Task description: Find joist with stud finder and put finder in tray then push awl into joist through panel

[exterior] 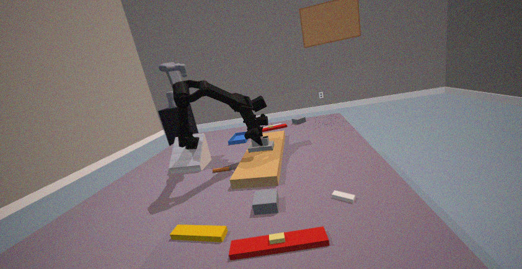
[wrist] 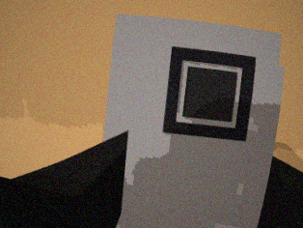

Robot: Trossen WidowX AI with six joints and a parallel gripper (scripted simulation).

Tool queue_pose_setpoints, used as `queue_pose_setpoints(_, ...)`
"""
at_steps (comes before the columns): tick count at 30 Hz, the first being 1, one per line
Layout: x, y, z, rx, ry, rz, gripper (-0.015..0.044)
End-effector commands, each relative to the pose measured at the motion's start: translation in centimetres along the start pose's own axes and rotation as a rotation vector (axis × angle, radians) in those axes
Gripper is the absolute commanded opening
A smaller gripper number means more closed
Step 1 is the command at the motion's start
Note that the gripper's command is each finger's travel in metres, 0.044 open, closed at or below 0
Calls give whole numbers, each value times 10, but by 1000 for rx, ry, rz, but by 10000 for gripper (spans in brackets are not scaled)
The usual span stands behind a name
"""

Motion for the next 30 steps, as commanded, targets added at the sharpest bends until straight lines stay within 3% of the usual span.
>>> queue_pose_setpoints(1, -3, 15, 0, -6, -1, -3, 0)
queue_pose_setpoints(30, -15, 87, -1, -11, -2, 0, 0)
Point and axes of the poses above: the point midway between the two fingers, 35 mm back from their tips, its own z axis out along the fingers, its own y axis across the jaws, x = y × z, the point moved 4 cm from there along -z, back along the fingers, and after that the axes turned 10 degrees about -z, right-handed, at the moved point
